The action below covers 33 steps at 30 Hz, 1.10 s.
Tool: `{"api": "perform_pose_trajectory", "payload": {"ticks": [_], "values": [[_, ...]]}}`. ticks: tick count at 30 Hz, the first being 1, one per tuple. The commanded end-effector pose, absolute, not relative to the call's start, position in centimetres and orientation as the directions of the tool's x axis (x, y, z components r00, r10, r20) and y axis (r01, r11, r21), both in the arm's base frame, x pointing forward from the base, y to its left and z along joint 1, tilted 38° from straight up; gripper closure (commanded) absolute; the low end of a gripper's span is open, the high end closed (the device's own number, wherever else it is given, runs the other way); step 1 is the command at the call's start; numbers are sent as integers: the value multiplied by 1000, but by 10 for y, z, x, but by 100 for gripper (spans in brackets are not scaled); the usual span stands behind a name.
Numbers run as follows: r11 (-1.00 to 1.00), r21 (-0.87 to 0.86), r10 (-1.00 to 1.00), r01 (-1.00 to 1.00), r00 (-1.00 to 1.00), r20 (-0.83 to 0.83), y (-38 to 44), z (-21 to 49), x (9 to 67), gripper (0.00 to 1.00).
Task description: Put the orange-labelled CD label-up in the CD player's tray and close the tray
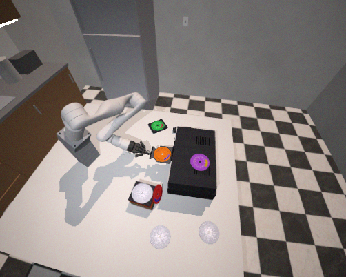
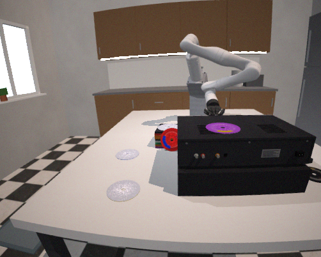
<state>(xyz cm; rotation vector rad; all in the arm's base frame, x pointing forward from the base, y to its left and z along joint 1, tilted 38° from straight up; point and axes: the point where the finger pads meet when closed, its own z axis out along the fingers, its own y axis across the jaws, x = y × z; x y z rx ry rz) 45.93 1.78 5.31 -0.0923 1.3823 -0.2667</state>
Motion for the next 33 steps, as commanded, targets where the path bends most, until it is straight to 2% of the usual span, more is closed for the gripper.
{"api": "perform_pose_trajectory", "payload": {"ticks": [1,33], "values": [[967,-214,-236,136,170,-957,19,62,467,90],[967,-214,-236,136,170,-957,20,117,544,90]]}}
